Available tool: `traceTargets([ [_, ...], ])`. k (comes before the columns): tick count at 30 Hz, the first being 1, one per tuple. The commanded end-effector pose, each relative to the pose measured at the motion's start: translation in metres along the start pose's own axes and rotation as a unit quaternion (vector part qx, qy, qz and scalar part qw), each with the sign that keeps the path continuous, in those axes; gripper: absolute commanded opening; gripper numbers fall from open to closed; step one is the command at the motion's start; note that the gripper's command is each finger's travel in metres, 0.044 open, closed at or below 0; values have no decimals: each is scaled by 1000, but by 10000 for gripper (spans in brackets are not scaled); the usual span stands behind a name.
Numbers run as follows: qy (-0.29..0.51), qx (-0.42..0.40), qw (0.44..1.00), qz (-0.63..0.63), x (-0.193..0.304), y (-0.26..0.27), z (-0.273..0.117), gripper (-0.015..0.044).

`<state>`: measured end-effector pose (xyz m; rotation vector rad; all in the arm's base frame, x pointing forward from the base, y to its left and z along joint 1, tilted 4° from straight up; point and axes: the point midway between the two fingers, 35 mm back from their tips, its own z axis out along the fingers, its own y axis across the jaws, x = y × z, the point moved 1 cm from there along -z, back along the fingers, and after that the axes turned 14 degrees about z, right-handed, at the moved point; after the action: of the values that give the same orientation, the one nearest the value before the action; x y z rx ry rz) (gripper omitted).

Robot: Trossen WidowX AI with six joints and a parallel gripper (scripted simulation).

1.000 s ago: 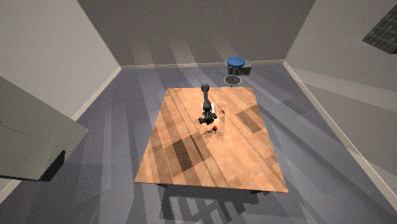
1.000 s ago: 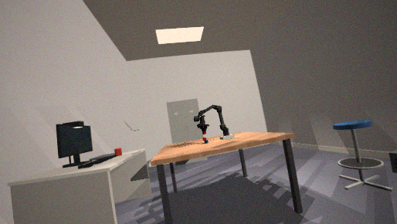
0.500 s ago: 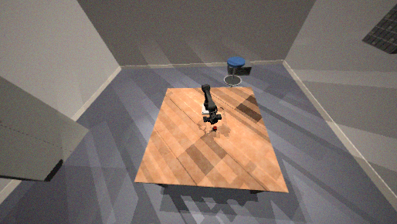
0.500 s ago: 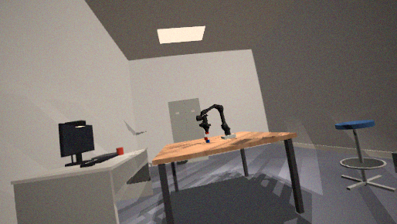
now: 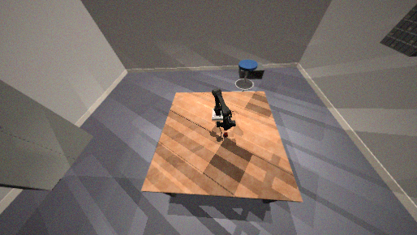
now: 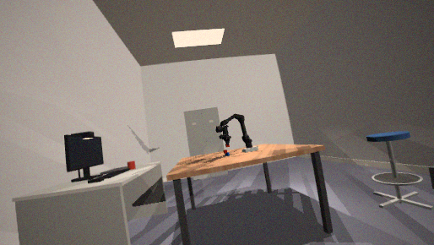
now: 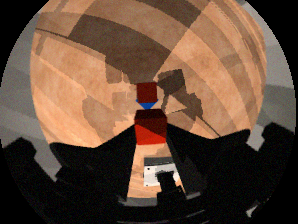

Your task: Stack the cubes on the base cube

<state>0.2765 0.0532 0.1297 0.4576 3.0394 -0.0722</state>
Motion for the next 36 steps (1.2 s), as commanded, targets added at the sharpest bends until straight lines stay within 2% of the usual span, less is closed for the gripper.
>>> traceTargets([
  [1, 2, 6, 1000, -3, 1, 0, 11, 105],
  [7, 3, 10, 1000, -14, 3, 0, 27, 105],
  [20, 3, 10, 1000, -13, 3, 0, 29, 105],
  [36, 0, 2, 1000, 6, 1, 0, 57, 105],
])
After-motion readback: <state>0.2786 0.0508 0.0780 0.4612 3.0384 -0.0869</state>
